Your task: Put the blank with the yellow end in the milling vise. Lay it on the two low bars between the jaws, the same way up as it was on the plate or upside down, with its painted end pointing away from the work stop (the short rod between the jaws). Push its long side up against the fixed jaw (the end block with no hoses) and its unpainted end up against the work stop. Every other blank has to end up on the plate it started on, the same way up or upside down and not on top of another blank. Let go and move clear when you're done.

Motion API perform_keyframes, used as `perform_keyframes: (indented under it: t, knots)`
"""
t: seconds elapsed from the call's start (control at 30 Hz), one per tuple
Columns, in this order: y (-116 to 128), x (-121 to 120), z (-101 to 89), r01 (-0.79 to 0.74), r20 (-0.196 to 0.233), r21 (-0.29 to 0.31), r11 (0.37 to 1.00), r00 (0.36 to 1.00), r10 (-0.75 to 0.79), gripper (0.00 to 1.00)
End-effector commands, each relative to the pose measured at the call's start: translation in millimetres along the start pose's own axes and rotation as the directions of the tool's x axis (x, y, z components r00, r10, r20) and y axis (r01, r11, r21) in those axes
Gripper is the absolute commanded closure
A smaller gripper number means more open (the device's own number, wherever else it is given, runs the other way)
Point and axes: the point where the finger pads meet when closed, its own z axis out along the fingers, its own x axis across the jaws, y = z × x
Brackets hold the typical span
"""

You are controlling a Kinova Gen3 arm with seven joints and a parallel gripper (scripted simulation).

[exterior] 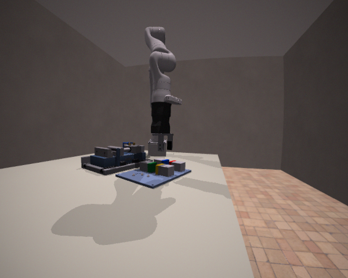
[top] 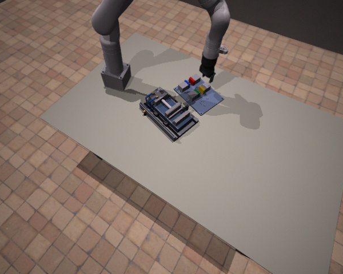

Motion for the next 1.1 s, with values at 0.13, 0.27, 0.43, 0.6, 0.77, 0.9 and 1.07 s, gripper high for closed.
perform_keyframes:
  t: [0.13, 0.27, 0.43, 0.6, 0.77, 0.9, 1.07]
  knots:
    - [-1.1, 1.2, -2.0, -0.004, -0.004, 0.001, 1.000, 1.000, 0.004, 0.00]
    - [-1.3, 1.4, -2.1, -0.006, -0.005, 0.000, 1.000, 1.000, 0.006, 0.00]
    - [-0.9, 0.1, -2.1, 0.000, -0.002, 0.001, 1.000, 1.000, 0.000, 0.00]
    - [-0.6, 0.3, -4.7, -0.002, -0.003, 0.001, 1.000, 1.000, 0.002, 0.00]
    - [-0.3, 0.5, -7.4, -0.005, -0.004, 0.000, 1.000, 1.000, 0.005, 0.00]
    - [0.0, 0.7, -9.0, -0.006, -0.005, 0.000, 1.000, 1.000, 0.006, 0.00]
    - [-0.4, 0.6, -8.5, -0.001, -0.006, 0.002, 1.000, 1.000, 0.001, 0.00]
